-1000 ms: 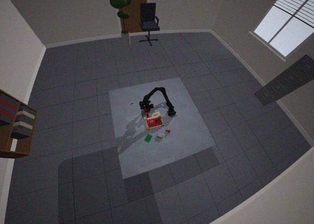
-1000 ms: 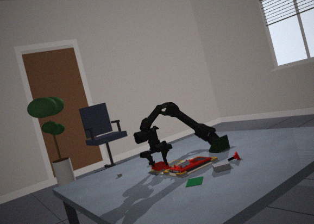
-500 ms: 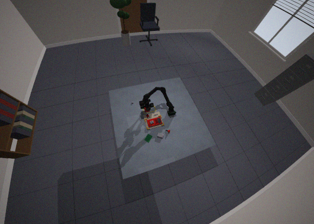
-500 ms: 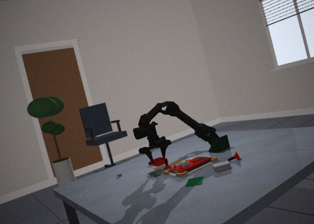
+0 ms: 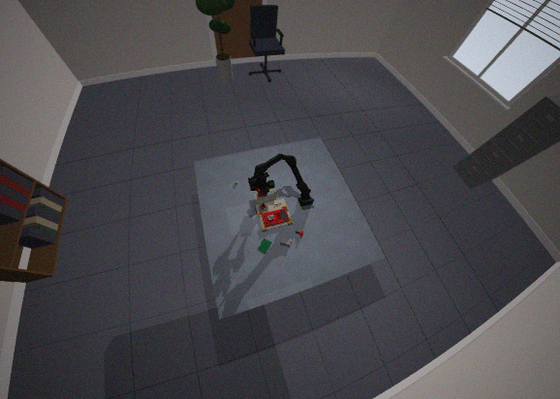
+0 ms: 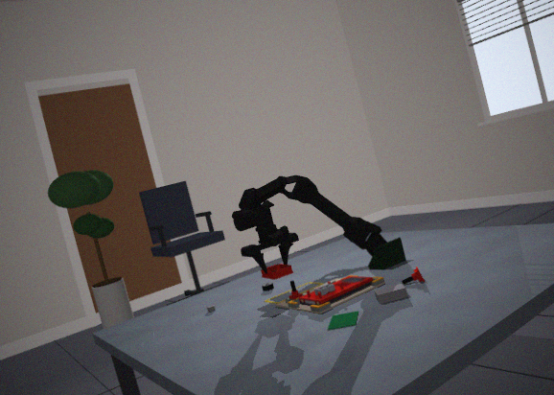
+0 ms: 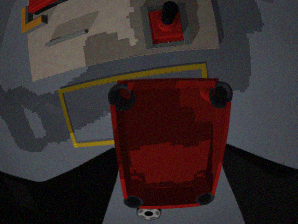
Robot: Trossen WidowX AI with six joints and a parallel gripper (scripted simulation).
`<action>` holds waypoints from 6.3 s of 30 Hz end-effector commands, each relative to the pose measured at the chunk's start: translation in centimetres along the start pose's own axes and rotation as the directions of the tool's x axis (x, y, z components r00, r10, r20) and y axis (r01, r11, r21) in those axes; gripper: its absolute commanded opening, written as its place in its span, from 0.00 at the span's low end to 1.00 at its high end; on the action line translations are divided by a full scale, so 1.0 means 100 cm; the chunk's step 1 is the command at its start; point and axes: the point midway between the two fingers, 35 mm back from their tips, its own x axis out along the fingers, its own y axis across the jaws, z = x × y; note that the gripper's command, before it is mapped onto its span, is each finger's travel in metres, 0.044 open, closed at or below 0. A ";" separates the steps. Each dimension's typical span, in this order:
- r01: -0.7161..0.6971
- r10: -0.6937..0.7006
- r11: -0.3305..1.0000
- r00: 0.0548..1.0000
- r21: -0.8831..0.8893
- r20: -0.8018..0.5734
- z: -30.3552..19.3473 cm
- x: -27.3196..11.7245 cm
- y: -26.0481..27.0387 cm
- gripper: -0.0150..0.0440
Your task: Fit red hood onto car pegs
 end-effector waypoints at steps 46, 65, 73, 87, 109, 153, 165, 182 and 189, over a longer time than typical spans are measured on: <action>-0.001 0.007 0.490 1.000 -0.872 0.003 -0.001 -0.010 -0.010 0.25; 0.004 0.011 0.020 1.000 -1.000 0.005 -0.002 -0.011 -0.014 0.25; 0.005 0.011 0.003 1.000 -1.000 0.005 -0.002 -0.005 -0.015 0.25; 0.004 0.010 0.003 1.000 -1.000 0.004 -0.002 0.054 -0.015 0.25; 0.005 0.013 0.010 1.000 -1.000 0.005 -0.003 0.067 -0.014 0.92; 0.467 -0.476 0.880 0.866 0.092 0.153 0.022 0.023 -0.026 1.00; 0.169 -0.806 0.179 0.590 0.969 0.047 0.008 0.020 -0.001 1.00; 0.006 -0.855 0.007 0.518 1.000 0.003 0.003 0.020 0.010 1.00; 0.005 -0.856 0.006 0.517 1.000 0.002 0.003 0.026 0.009 1.00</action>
